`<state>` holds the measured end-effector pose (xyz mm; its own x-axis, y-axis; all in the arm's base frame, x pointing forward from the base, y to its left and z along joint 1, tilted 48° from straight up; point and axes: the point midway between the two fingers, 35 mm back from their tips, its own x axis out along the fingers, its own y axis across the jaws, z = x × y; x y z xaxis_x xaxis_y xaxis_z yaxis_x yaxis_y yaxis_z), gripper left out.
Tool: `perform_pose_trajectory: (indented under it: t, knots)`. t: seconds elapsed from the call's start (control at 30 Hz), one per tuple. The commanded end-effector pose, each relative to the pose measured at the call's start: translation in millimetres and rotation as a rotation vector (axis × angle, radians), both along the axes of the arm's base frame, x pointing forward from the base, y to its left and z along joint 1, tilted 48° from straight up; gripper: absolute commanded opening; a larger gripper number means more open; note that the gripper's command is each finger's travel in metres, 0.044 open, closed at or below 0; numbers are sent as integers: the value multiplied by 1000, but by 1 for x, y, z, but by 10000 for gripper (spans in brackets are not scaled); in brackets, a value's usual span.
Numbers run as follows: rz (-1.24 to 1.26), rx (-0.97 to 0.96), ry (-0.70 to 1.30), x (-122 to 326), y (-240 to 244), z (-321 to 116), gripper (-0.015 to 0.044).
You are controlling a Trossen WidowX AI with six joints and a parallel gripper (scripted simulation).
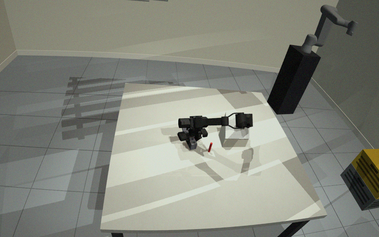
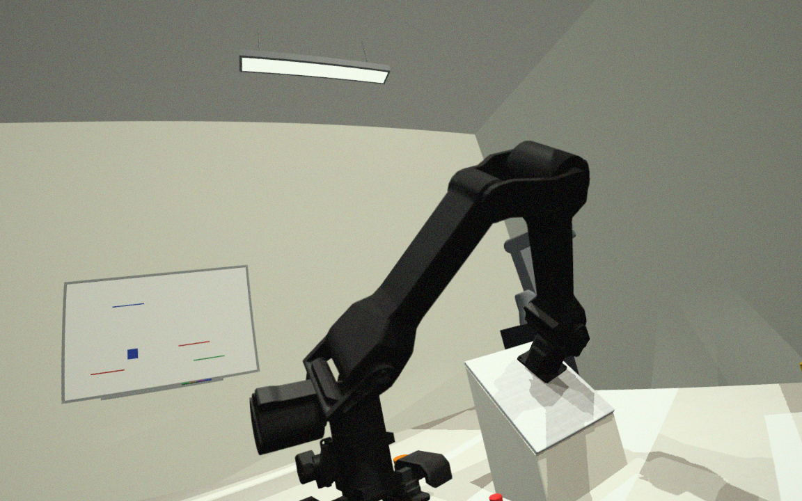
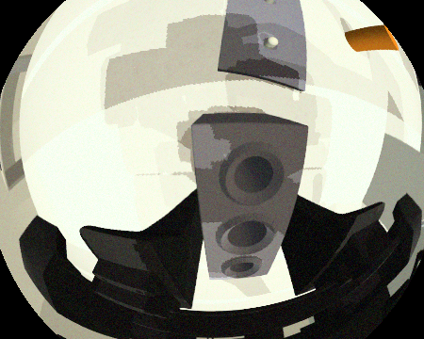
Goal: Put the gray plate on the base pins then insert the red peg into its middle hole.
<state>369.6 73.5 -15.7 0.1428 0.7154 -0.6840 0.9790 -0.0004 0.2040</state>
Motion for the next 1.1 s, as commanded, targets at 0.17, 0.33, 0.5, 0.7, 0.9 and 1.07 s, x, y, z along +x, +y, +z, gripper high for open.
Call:
perform_pose_trajectory:
  t: [0.17,0.33,0.5,0.7,0.9,1.07]
  knots:
    - [2,-5,-3,2,-19,22,0]
    - [2,-3,0,1,-29,33,0]
    - [2,-1,4,-1,-39,45,0]
    - [2,3,7,-4,-50,60,0]
    - [1,8,10,-8,-61,75,0]
    - [1,14,12,-11,-70,88,0]
